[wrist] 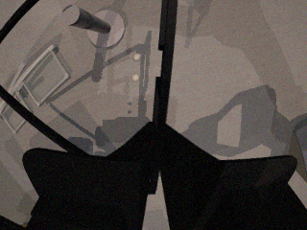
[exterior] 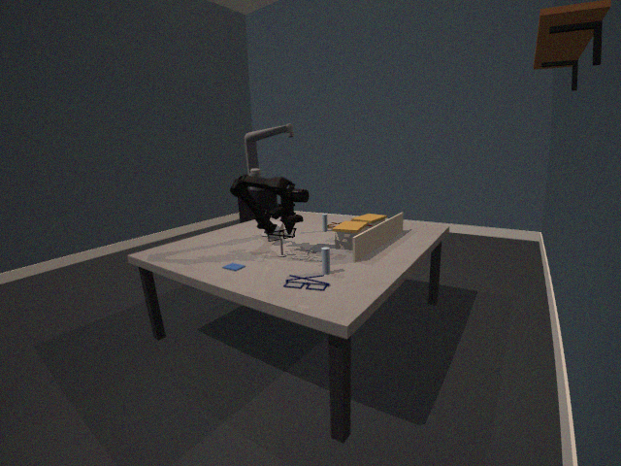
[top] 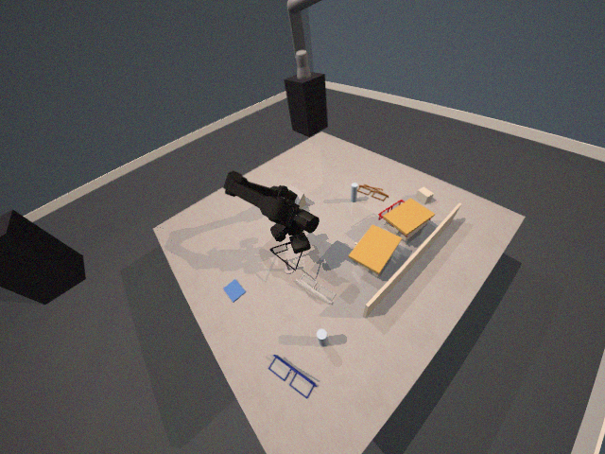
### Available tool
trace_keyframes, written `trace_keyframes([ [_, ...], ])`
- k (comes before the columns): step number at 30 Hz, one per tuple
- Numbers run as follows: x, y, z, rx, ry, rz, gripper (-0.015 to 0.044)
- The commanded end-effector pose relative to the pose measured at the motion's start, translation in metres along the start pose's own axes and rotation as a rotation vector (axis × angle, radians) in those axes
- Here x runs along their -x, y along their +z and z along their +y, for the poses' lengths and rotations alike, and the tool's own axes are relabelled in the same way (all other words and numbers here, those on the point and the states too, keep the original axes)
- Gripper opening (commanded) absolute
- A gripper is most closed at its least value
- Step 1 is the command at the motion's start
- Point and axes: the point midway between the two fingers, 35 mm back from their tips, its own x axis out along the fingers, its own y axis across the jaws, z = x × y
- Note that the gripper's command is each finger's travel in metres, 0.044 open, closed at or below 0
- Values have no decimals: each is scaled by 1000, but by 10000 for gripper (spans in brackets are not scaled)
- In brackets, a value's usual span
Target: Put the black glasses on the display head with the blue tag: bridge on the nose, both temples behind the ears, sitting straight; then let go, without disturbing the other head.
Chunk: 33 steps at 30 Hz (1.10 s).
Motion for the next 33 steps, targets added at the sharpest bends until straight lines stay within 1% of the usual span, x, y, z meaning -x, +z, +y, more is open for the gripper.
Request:
trace_keyframes([
  [1,-15,2,-1,2,6,-5,0],
  [4,-21,2,-1,2,6,-6,0],
  [33,-21,-17,-12,2,5,-5,0],
])
